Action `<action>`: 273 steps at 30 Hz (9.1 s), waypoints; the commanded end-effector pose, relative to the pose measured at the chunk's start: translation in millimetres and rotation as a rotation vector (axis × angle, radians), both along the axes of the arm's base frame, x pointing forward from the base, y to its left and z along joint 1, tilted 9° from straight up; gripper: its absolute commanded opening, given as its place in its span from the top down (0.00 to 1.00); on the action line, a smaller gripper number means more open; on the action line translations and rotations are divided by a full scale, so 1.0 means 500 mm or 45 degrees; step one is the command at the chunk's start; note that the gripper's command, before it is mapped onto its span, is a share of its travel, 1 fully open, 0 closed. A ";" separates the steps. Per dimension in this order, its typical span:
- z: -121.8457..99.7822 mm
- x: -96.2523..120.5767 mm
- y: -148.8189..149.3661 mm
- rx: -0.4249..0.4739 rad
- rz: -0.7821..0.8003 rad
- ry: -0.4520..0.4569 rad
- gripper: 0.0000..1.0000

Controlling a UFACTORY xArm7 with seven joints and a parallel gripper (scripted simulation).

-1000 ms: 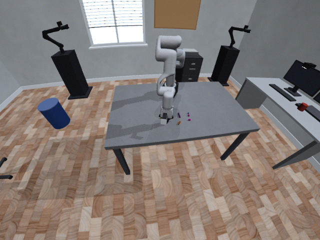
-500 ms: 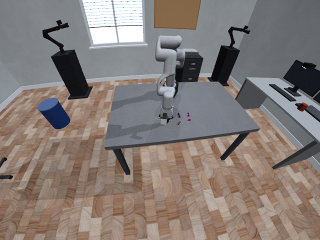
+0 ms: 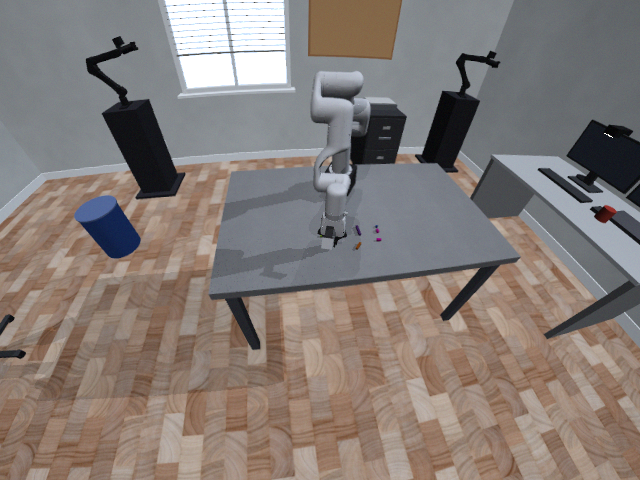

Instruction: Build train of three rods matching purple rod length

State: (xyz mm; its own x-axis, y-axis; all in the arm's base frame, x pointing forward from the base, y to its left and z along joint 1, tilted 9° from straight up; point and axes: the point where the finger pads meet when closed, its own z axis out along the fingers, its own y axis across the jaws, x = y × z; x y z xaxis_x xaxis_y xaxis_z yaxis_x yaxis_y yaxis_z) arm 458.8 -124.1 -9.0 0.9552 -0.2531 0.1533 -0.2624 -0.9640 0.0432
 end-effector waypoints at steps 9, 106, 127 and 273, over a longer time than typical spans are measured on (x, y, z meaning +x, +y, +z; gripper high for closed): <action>-0.011 0.005 -0.002 -0.001 0.000 -0.005 0.76; 0.096 -0.011 0.007 -0.001 0.000 -0.005 0.96; 0.174 -0.022 0.014 -0.001 0.000 -0.004 0.96; -0.049 -0.236 0.195 0.133 -0.953 -0.083 0.96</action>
